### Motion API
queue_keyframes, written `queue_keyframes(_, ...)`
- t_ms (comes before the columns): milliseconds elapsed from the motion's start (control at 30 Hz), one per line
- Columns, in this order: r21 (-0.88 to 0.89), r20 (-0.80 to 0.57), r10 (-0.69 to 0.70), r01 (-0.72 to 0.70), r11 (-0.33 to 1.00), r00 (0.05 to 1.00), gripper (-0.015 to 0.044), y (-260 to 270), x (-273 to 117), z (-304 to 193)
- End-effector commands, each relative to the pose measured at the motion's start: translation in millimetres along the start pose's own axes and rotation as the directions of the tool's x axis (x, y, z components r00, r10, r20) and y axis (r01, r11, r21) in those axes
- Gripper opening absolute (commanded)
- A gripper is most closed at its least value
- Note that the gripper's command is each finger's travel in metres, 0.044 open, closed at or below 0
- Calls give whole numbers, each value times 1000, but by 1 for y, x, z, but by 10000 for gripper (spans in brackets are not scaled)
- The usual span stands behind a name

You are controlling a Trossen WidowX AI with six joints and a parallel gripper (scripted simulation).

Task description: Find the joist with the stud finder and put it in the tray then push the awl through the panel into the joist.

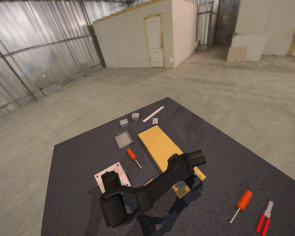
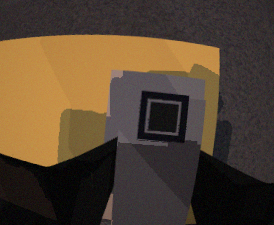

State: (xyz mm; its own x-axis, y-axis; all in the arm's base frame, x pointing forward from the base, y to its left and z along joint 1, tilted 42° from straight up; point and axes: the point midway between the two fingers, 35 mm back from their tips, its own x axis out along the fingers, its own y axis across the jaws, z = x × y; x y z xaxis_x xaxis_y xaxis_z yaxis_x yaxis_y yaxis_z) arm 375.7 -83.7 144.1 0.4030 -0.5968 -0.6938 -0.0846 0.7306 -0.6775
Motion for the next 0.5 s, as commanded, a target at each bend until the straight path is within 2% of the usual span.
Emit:
queue_keyframes(0,-1,4,8,-8,1000,1000,0,9,0,0)
queue_keyframes(467,-1,4,9,-9,1000,1000,0,30,0,0)
